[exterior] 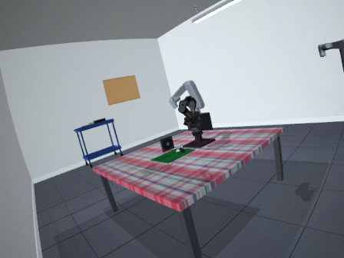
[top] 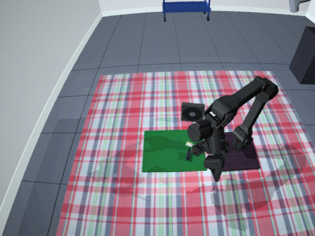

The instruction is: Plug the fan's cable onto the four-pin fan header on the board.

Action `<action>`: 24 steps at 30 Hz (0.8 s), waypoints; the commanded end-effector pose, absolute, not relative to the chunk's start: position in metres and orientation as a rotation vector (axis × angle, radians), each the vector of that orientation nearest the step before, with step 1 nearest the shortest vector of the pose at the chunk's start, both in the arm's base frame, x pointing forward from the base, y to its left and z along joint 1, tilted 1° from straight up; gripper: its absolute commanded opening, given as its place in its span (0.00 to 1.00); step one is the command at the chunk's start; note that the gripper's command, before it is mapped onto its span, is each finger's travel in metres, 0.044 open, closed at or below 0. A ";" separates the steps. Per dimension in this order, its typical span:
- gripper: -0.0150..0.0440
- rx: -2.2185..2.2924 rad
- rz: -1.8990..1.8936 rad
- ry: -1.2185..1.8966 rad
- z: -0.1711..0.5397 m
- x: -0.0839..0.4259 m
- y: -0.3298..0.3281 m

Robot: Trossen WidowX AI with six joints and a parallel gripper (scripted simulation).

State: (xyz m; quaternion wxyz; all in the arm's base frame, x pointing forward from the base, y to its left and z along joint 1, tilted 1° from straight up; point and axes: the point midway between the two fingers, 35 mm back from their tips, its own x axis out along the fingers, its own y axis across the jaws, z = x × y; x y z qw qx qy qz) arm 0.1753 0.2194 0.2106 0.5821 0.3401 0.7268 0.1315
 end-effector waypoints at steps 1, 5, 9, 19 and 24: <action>1.00 1.068 -0.195 1.621 0.187 0.222 0.163; 1.00 1.305 -0.638 1.494 0.170 0.248 0.107; 1.00 1.521 -1.075 1.303 0.155 0.259 0.048; 1.00 1.567 -1.174 1.249 0.152 0.260 0.035; 1.00 1.567 -1.174 1.249 0.140 0.261 0.035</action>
